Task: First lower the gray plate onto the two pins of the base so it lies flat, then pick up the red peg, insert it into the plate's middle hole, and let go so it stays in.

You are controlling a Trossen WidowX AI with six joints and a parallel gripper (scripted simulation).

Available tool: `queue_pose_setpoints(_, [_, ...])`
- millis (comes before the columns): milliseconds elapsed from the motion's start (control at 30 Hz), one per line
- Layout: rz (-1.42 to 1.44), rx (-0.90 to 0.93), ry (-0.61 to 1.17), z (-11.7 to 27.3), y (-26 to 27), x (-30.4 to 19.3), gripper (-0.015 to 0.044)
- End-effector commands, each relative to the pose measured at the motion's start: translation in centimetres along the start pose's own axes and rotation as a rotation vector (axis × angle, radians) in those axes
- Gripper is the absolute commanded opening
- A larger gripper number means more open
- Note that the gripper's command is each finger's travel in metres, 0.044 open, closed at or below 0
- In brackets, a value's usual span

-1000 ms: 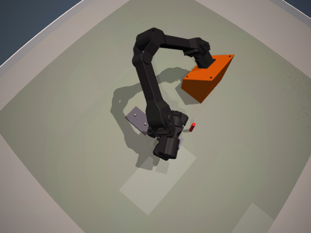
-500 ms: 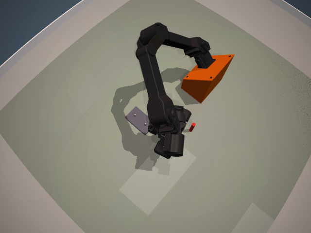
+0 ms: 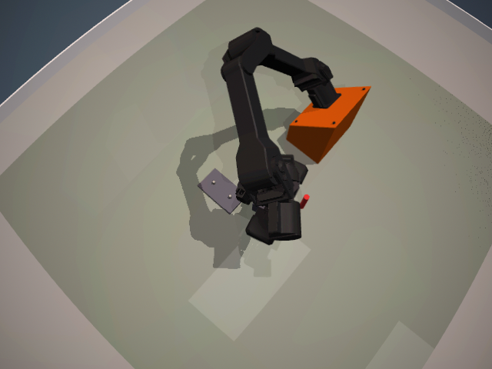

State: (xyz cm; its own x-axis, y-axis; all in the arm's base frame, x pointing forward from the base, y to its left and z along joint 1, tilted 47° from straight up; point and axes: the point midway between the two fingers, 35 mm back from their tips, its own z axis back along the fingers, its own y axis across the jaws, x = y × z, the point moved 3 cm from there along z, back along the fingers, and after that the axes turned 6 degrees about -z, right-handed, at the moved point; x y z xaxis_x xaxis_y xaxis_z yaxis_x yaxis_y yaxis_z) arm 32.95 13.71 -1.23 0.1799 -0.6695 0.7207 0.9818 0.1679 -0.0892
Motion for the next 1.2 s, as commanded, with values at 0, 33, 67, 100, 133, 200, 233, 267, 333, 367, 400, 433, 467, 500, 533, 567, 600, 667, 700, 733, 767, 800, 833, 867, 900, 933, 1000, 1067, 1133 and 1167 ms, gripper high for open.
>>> queue_pose_setpoints(0, [-0.012,0.012,0.009,1.3,-0.1,0.2,0.0])
queue_pose_setpoints(33, [-0.012,0.012,0.009,1.4,-0.1,0.2,0.0])
queue_pose_setpoints(67, [-0.012,0.012,0.009,1.4,-0.1,0.2,0.0])
queue_pose_setpoints(100, [-0.013,0.012,0.009,1.4,-0.1,0.2,0.0])
queue_pose_setpoints(133, [-0.015,0.012,0.01,1.3,0.0,0.4,0.0])
queue_pose_setpoints(200, [-0.022,0.012,0.012,1.0,0.1,0.9,0.0])
queue_pose_setpoints(233, [-0.026,0.013,0.014,0.9,0.2,1.2,0.0])
queue_pose_setpoints(267, [-0.03,0.013,0.015,0.8,0.2,1.4,0.0])
queue_pose_setpoints(333, [-0.038,0.013,0.018,0.5,0.4,2.0,0.0])
queue_pose_setpoints(367, [-0.042,0.013,0.019,0.3,0.4,2.3,0.0])
queue_pose_setpoints(400, [-0.046,0.014,0.02,0.2,0.5,2.6,0.0])
queue_pose_setpoints(433, [-0.05,0.014,0.021,0.1,0.5,2.9,0.0])
queue_pose_setpoints(467, [-0.054,0.014,0.022,-0.1,0.5,3.1,0.0])
queue_pose_setpoints(500, [-0.058,0.014,0.023,-0.2,0.6,3.4,0.0])
queue_pose_setpoints(533, [-0.062,0.015,0.023,-0.4,0.6,3.7,0.0])
queue_pose_setpoints(567, [-0.066,0.015,0.024,-0.5,0.7,4.0,0.0])
queue_pose_setpoints(600, [-0.07,0.015,0.025,-0.7,0.7,4.3,0.0])
queue_pose_setpoints(667, [-0.079,0.015,0.026,-1.0,0.7,4.9,0.0])
queue_pose_setpoints(700, [-0.083,0.016,0.026,-1.1,0.8,5.1,0.0])
queue_pose_setpoints(733, [-0.087,0.016,0.027,-1.2,0.8,5.4,0.0])
queue_pose_setpoints(767, [-0.09,0.016,0.028,-1.4,0.8,5.7,0.0])
queue_pose_setpoints(800, [-0.093,0.016,0.029,-1.5,0.8,5.9,0.0])
queue_pose_setpoints(833, [-0.096,0.016,0.03,-1.6,0.8,6.2,0.0])
queue_pose_setpoints(867, [-0.099,0.016,0.031,-1.7,0.8,6.4,0.0])
queue_pose_setpoints(900, [-0.102,0.016,0.032,-1.9,0.8,6.6,0.0])
queue_pose_setpoints(933, [-0.104,0.015,0.033,-2.0,0.8,6.9,0.0])
queue_pose_setpoints(1000, [-0.11,0.015,0.035,-2.2,0.8,7.4,0.0])
queue_pose_setpoints(1067, [-0.116,0.015,0.036,-2.5,0.8,7.8,0.0])
queue_pose_setpoints(1133, [-0.125,0.016,0.035,-2.8,0.7,8.4,0.0])
queue_pose_setpoints(1167, [-0.13,0.016,0.035,-2.9,0.7,8.7,0.0])
